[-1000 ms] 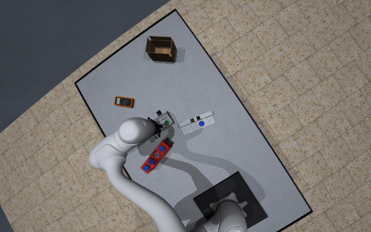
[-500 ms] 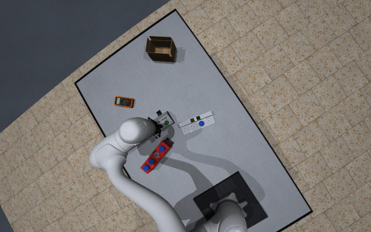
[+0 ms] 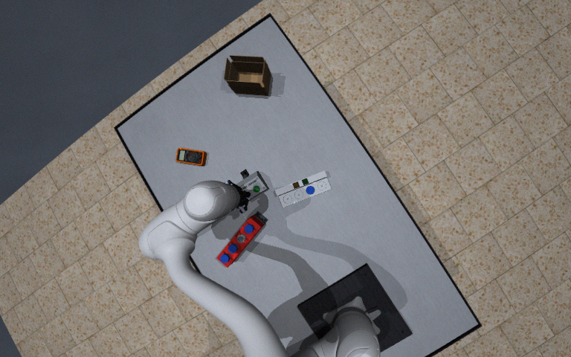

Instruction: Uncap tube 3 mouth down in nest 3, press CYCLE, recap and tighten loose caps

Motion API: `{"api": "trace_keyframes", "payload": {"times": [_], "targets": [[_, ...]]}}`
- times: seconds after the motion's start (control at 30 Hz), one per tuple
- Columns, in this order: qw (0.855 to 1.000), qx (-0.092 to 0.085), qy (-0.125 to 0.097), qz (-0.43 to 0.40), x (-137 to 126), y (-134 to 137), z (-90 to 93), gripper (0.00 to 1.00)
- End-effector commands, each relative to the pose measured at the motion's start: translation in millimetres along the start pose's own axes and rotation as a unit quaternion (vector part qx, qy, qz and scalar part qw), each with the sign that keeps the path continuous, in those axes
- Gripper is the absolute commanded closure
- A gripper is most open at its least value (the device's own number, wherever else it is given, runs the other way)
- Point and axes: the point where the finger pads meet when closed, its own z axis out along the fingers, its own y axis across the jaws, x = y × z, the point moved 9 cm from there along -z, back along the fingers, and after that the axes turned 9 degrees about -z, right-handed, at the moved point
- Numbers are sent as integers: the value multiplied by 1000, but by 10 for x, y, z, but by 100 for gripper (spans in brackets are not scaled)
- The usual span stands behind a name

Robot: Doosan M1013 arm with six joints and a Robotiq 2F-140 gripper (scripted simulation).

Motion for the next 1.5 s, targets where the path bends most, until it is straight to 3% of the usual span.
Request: {"api": "trace_keyframes", "payload": {"times": [0.0,0.27,0.6,1.47], "targets": [[1000,-1,-1,0,9,3,47,90],[1000,-1,-1,0,10,2,69,90],[1000,-2,-2,0,5,15,-300,90],[1000,-1,0,0,6,6,-261,90]]}}
